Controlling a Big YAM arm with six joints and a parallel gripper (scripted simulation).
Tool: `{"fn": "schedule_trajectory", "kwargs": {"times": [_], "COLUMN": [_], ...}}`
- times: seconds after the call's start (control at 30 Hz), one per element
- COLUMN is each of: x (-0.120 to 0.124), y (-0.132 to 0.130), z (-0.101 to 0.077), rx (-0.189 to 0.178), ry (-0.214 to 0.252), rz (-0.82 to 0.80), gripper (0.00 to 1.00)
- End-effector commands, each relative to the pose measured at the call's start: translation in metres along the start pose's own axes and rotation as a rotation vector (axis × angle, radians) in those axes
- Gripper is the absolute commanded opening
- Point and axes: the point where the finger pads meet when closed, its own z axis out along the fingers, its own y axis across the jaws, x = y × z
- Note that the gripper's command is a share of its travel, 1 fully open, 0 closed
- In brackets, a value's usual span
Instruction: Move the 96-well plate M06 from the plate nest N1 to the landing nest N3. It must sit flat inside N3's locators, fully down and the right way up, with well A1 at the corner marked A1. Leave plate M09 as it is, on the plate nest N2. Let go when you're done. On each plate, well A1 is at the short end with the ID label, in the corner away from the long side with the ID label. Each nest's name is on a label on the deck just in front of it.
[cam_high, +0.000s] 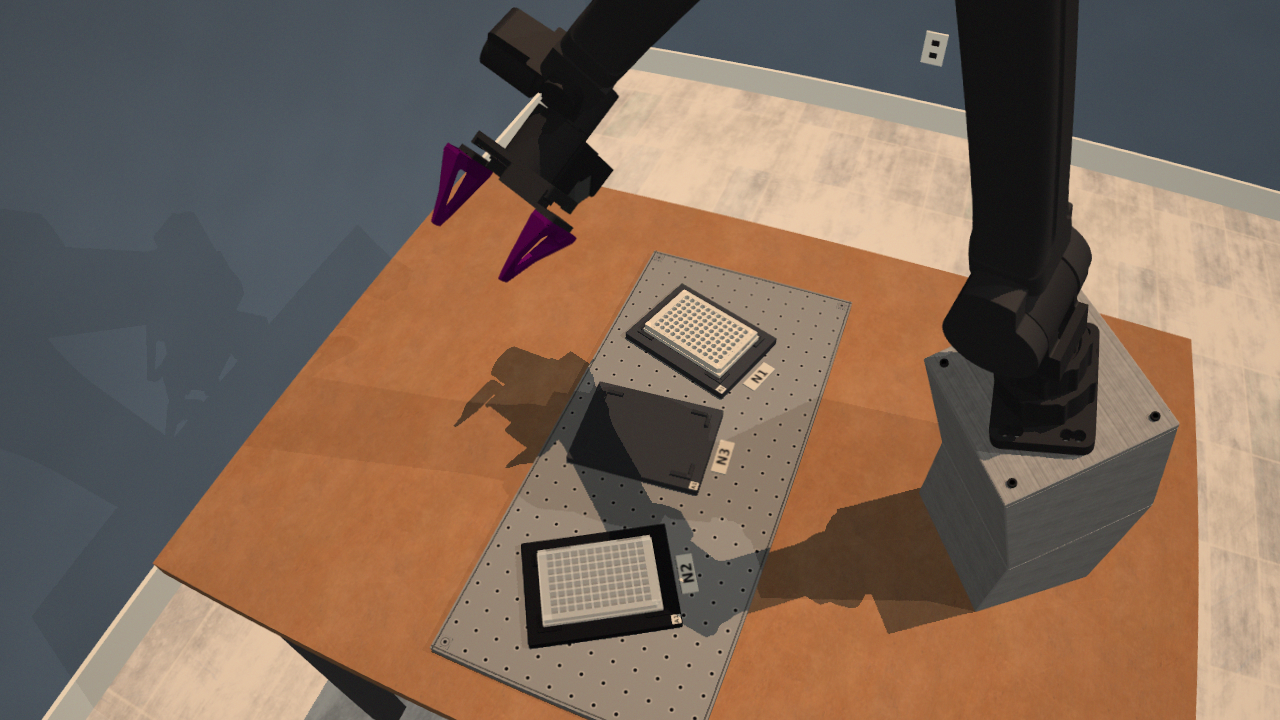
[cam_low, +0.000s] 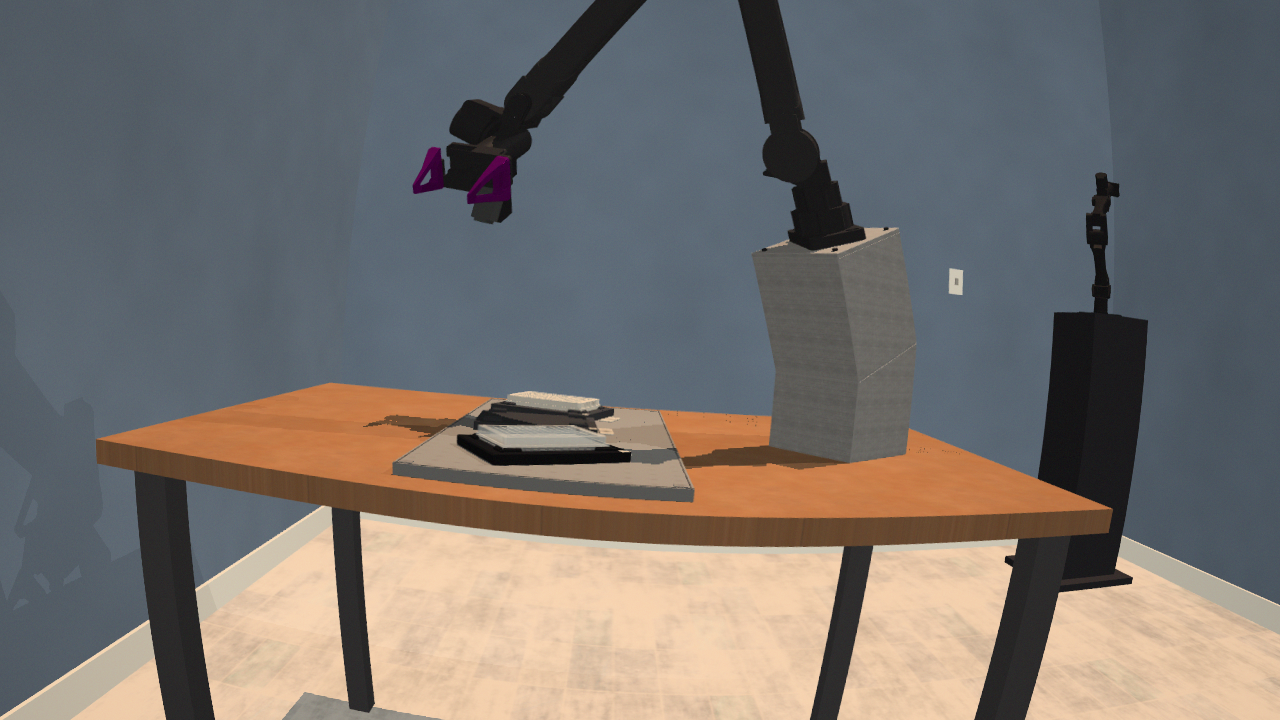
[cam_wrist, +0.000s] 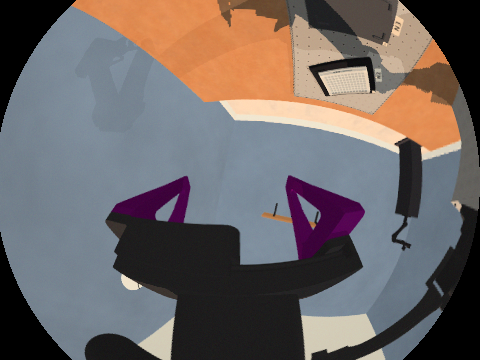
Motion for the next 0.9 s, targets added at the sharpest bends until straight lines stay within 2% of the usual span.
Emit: {"fn": "schedule_trajectory", "kwargs": {"times": [0.0, 0.03, 0.07, 0.13, 0.27, 0.4, 0.53, 0.6, 0.63, 0.73, 0.8, 0.87], "x": [0.003, 0.003, -0.004, -0.016, -0.042, -0.060, -0.081, -0.081, -0.075, -0.098, -0.109, -0.120], "y": [0.003, 0.003, 0.015, 0.013, 0.004, 0.005, 0.000, 0.000, 0.012, 0.001, -0.004, -0.009], "z": [-0.001, -0.001, -0.007, -0.009, -0.011, -0.013, -0.016, -0.016, -0.010, -0.020, -0.021, -0.023], "rx": [-0.005, -0.005, -0.023, -0.030, -0.029, -0.027, -0.010, -0.010, -0.004, 0.010, 0.033, 0.036], "ry": [0.001, 0.001, -0.025, -0.062, -0.131, -0.178, -0.239, -0.239, -0.248, -0.303, -0.339, -0.343], "rz": [-0.009, -0.009, -0.049, -0.100, -0.181, -0.254, -0.338, -0.338, -0.399, -0.440, -0.487, -0.492], "gripper": [1.00, 1.00, 1.00, 1.00, 1.00, 1.00, 1.00, 1.00, 1.00, 1.00, 1.00, 1.00]}}
